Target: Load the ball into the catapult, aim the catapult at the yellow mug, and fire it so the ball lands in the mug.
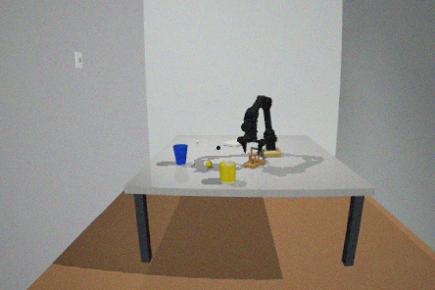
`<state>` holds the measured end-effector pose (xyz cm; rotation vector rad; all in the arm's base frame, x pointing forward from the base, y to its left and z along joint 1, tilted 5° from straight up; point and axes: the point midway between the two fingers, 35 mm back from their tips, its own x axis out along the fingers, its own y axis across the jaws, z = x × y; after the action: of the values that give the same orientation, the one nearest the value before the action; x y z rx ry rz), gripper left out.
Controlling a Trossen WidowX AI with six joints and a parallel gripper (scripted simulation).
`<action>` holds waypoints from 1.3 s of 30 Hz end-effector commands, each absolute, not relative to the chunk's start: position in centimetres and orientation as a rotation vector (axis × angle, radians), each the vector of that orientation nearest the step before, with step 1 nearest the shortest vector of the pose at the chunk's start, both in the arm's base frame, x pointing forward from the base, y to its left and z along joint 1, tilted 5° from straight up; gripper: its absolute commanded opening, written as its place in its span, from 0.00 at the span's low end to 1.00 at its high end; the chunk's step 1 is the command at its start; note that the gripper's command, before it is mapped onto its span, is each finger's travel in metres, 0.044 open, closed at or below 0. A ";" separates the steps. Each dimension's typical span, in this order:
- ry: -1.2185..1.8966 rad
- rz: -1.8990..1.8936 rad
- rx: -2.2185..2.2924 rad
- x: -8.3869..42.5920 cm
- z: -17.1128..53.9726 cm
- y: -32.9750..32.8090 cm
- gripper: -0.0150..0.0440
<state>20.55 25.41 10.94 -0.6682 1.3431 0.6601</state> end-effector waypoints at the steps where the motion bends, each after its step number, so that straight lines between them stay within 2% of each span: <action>1: 1.354 0.659 -0.679 20.5 9.9 25.2 1.00; 30: 1.354 0.658 -0.679 20.8 6.1 25.2 1.00; 39: 1.349 0.658 -0.672 20.9 6.4 25.4 0.60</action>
<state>20.92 25.43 6.42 -0.6722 1.3489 0.6576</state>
